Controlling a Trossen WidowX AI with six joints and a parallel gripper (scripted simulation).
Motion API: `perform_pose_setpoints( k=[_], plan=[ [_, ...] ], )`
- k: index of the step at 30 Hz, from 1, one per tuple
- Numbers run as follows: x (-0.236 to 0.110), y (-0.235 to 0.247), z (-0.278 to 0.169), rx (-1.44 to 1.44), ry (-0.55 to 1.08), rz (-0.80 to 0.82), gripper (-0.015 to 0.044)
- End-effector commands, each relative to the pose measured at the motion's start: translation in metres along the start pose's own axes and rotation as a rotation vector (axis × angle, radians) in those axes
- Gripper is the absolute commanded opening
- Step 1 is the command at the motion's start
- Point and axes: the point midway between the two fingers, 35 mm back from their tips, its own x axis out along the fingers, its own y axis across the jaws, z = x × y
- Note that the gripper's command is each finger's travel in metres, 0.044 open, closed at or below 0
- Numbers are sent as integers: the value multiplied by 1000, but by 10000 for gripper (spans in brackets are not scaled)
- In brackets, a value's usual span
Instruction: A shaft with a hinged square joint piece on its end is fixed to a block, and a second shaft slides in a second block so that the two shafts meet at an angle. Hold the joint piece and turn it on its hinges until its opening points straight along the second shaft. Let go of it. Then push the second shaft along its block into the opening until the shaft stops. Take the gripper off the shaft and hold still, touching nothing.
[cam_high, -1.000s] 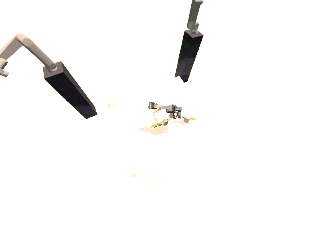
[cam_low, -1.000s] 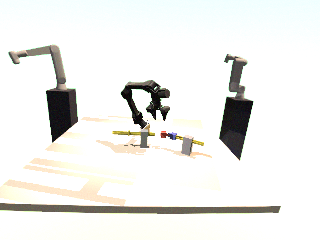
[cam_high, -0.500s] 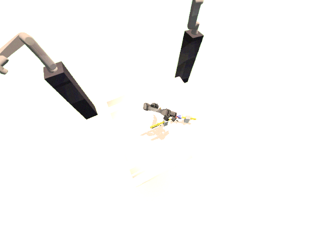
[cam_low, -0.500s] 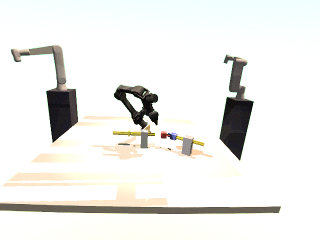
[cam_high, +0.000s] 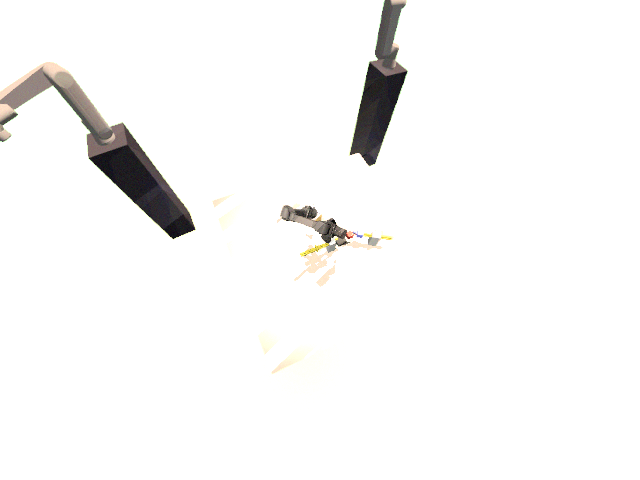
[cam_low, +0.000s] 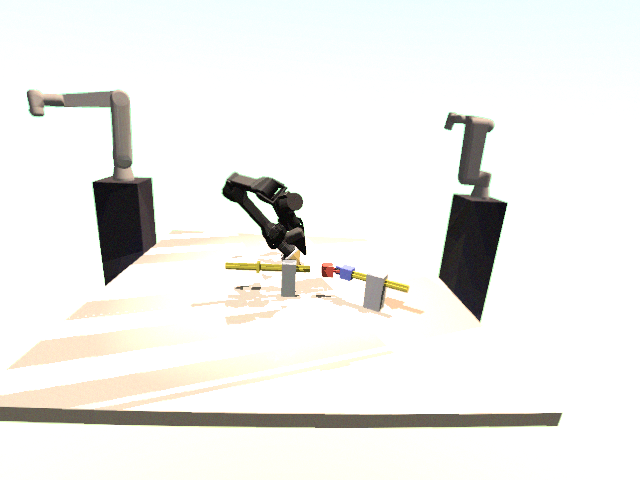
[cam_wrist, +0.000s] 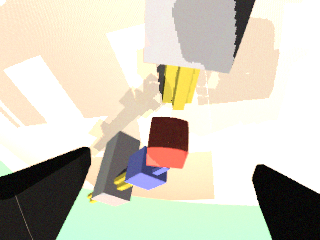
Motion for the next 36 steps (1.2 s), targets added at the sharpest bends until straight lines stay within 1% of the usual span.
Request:
perform_pose_setpoints(
  k=[1,4,6,12,16,19,21,28,36],
  plan=[
    [-2,0,2,10,8,3,440],
    [-10,5,16,-21,5,10,440],
    [-20,12,36,-61,-1,20,440],
    [-64,20,121,-229,-58,50,440],
    [-91,10,175,-334,-111,52,440],
    [-109,-3,207,-401,-148,44,440],
    [-113,-7,215,-417,-157,41,440],
    [-111,-6,216,-402,-173,42,440],
    [-79,-4,228,-212,-355,78,440]
  ],
)
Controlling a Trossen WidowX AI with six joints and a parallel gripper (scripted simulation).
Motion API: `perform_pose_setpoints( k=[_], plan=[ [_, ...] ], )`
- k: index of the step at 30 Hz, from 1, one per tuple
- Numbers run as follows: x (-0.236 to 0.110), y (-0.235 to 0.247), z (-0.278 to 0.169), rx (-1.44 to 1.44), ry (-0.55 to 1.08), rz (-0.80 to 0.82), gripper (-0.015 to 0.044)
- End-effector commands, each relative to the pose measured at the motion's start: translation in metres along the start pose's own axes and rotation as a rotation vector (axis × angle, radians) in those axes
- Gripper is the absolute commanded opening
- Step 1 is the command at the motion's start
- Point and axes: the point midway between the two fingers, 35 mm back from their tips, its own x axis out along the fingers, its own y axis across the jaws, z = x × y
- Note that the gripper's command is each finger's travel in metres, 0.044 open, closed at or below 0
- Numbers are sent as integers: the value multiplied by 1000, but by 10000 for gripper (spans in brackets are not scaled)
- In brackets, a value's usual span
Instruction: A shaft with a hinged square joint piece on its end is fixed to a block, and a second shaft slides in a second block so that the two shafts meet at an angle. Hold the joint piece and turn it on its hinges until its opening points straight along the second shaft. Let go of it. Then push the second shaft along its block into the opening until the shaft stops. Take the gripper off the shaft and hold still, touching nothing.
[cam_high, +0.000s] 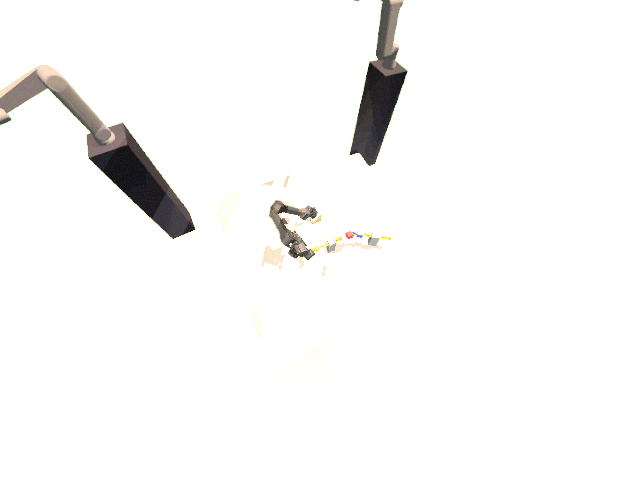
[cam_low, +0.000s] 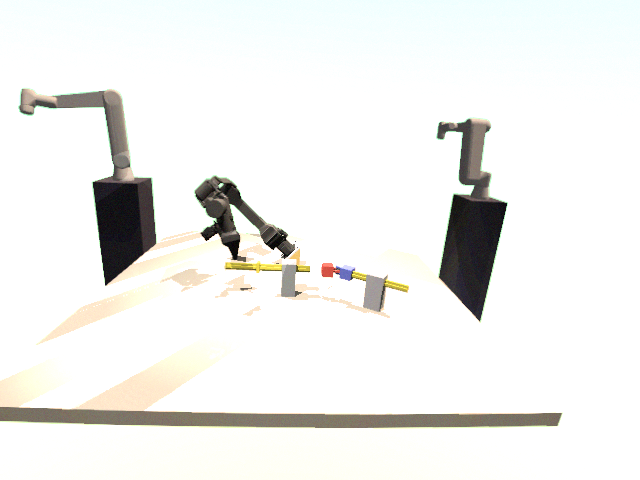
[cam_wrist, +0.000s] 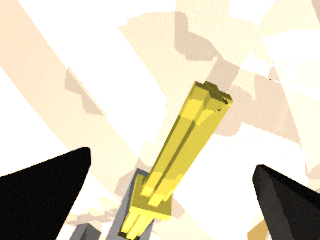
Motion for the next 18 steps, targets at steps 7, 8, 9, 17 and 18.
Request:
perform_pose_setpoints(
  k=[7,8,9,17,18],
  plan=[
    [36,-11,1,240,-237,11,440],
    [38,-11,1,252,-249,13,440],
    [38,-12,1,256,-253,13,440],
    [39,-12,2,256,-253,13,440],
    [40,-12,2,256,-253,13,440]
  ],
)
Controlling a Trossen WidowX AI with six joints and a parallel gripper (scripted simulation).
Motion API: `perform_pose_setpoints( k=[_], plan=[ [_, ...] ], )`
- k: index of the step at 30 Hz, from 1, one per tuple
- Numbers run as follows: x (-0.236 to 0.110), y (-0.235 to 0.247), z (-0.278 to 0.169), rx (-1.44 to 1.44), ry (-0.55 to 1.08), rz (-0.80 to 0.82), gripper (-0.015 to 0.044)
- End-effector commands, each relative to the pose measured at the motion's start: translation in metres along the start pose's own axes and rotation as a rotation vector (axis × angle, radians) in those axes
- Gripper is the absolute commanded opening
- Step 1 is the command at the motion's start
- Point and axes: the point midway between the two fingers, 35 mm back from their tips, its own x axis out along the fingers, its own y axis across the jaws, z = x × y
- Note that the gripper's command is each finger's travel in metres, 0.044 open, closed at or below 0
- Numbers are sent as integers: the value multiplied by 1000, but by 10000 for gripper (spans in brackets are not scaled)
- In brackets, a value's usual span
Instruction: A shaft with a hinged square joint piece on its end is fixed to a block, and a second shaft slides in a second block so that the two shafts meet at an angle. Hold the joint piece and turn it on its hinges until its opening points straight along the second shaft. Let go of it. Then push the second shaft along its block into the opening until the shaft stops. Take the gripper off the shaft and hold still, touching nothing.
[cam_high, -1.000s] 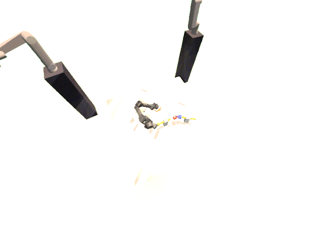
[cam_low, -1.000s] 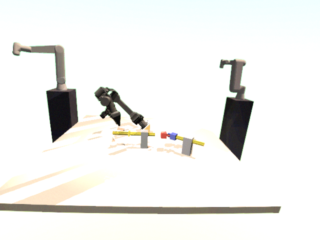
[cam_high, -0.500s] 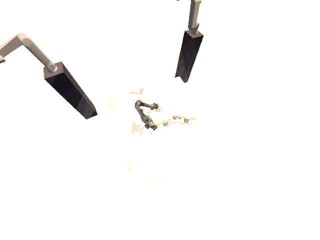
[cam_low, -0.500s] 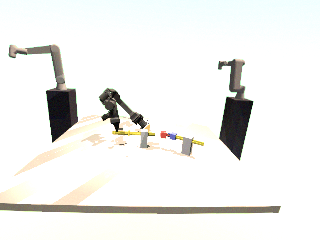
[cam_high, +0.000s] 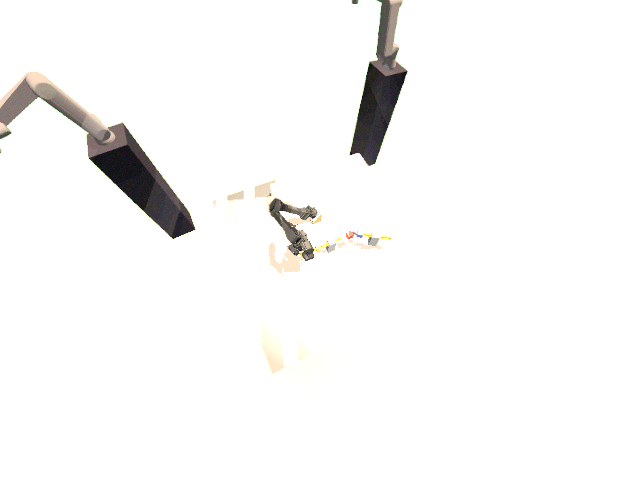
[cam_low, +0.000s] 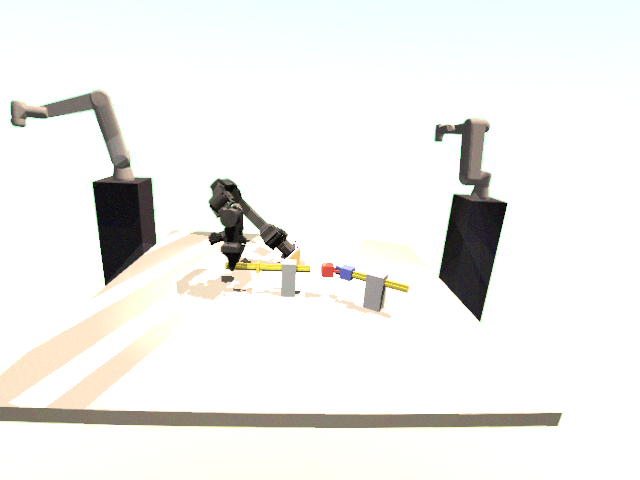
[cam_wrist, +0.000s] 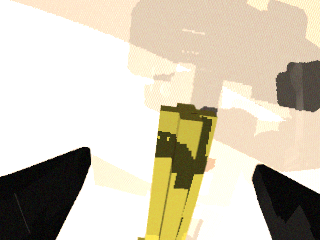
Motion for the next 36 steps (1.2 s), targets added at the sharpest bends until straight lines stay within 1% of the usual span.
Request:
perform_pose_setpoints(
  k=[1,18,31,36],
  plan=[
    [3,-1,1,11,-7,3,440],
    [28,-1,2,12,-9,4,440],
    [28,-1,2,12,-9,4,102],
    [28,-1,2,12,-9,4,102]
  ],
)
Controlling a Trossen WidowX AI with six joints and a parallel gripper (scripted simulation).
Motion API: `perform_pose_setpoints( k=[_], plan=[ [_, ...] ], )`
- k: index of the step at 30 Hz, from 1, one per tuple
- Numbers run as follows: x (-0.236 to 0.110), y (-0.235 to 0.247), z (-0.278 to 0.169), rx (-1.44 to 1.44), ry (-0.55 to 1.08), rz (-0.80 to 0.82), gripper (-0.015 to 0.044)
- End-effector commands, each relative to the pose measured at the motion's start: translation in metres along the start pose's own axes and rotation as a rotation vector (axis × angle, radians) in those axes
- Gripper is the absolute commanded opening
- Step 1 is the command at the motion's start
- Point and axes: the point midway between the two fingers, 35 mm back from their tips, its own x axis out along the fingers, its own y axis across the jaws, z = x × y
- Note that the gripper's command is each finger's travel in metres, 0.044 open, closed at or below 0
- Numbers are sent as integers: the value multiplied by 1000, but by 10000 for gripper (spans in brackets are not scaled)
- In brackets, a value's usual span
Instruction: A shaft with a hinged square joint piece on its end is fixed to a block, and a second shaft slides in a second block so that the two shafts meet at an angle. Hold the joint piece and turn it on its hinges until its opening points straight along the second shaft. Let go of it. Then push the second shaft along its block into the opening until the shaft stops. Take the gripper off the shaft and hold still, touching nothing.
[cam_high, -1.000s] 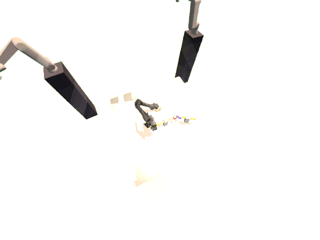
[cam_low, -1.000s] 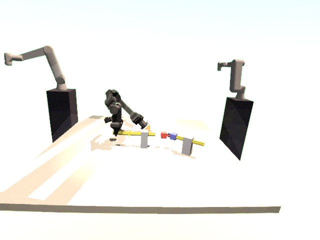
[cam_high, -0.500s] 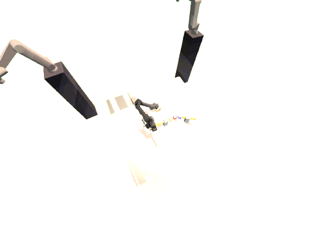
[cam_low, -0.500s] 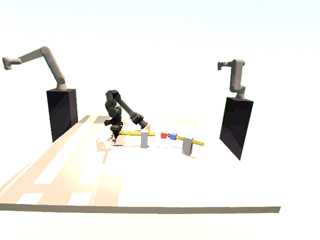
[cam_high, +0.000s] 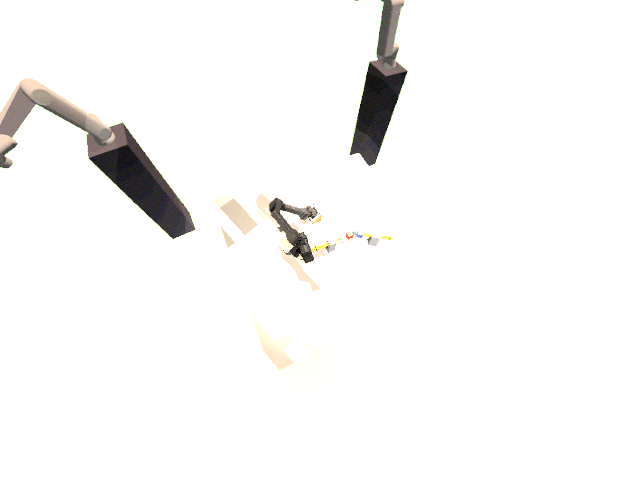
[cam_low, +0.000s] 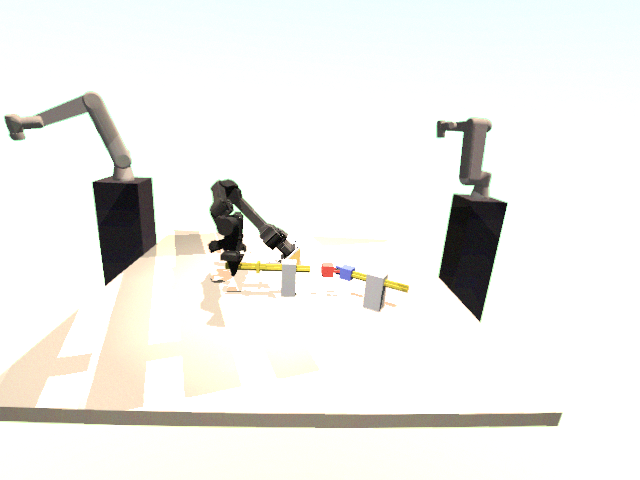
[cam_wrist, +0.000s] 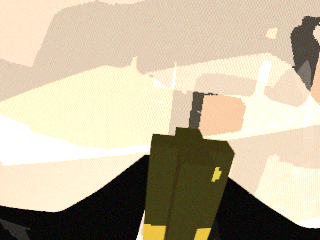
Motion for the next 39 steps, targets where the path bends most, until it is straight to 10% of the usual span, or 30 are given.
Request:
perform_pose_setpoints(
  k=[1,39],
  plan=[
    [0,0,0,-2,4,2,102],
    [0,0,0,-1,0,0,67]
  ],
)
